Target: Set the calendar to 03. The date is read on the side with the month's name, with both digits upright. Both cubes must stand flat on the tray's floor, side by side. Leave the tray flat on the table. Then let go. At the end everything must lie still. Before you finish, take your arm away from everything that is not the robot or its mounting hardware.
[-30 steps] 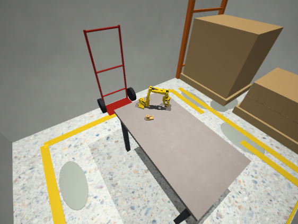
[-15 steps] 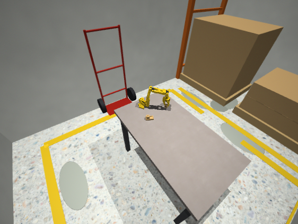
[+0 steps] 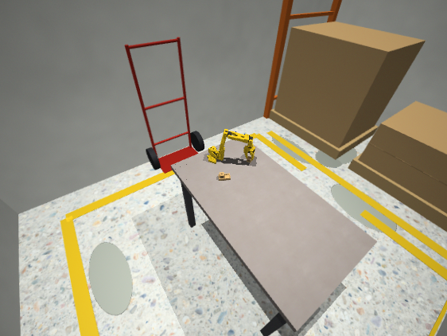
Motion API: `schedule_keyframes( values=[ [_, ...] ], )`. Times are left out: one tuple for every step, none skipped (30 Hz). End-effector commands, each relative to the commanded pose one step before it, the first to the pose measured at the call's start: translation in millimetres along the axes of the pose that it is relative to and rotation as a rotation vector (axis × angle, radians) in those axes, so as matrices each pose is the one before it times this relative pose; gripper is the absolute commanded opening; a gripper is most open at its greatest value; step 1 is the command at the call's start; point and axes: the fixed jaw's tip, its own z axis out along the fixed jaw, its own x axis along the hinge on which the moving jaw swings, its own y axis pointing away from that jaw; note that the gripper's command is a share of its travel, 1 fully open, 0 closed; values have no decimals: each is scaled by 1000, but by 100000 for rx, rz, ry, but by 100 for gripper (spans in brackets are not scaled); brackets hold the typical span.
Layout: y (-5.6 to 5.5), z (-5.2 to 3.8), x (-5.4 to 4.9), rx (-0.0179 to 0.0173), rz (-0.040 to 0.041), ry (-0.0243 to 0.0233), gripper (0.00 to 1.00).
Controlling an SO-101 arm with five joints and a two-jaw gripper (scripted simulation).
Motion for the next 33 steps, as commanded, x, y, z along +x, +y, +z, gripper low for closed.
schedule_keyframes(
  values=[
    [-2822, -1730, -2476, 2683, -780, -1003, 0],
    [10, 726, -1, 0, 0, 0, 0],
    [5, 750, 5, 0, 0, 0, 0],
    [10, 726, -1, 0, 0, 0, 0],
    [15, 648, 5, 0, 0, 0, 0],
    [12, 528, 4, 0, 0, 0, 0],
    [9, 390, 3, 0, 0, 0, 0],
    [11, 228, 2, 0, 0, 0, 0],
    [2, 102, 1, 0, 0, 0, 0],
    [0, 18, 0, 0, 0, 0, 0],
    [0, 0, 0, 0, 0, 0, 0],
    [0, 0, 0, 0, 0, 0, 0],
    [1, 14, 2, 2, 0, 2, 0],
    [-4, 102, 1, 0, 0, 0, 0],
    [-1, 234, 2, 0, 0, 0, 0],
    [3, 384, -3, 0, 0, 0, 0],
    [0, 534, -2, 0, 0, 0, 0],
    [3, 654, 5, 0, 0, 0, 0],
    [4, 726, -1, 0, 0, 0, 0],
    [5, 750, 5, 0, 0, 0, 0],
    [16, 732, -1, 0, 0, 0, 0],
    [15, 648, 5, 0, 0, 0, 0],
    [12, 528, 4, 0, 0, 0, 0],
    [9, 384, 3, 0, 0, 0, 0],
    [5, 234, 8, 0, 0, 0, 0],
    [2, 102, 1, 0, 0, 0, 0],
    [0, 18, 0, 0, 0, 0, 0],
    [0, 0, 0, 0, 0, 0, 0],
    [0, 0, 0, 0, 0, 0, 0],
    [2, 13, -5, -2, 0, 0, 0],
    [2, 102, 1, 0, 0, 0, 0],
    [-1, 234, 2, 0, 0, 0, 0],
    [-3, 390, -3, 0, 0, 0, 0]
  ],
)
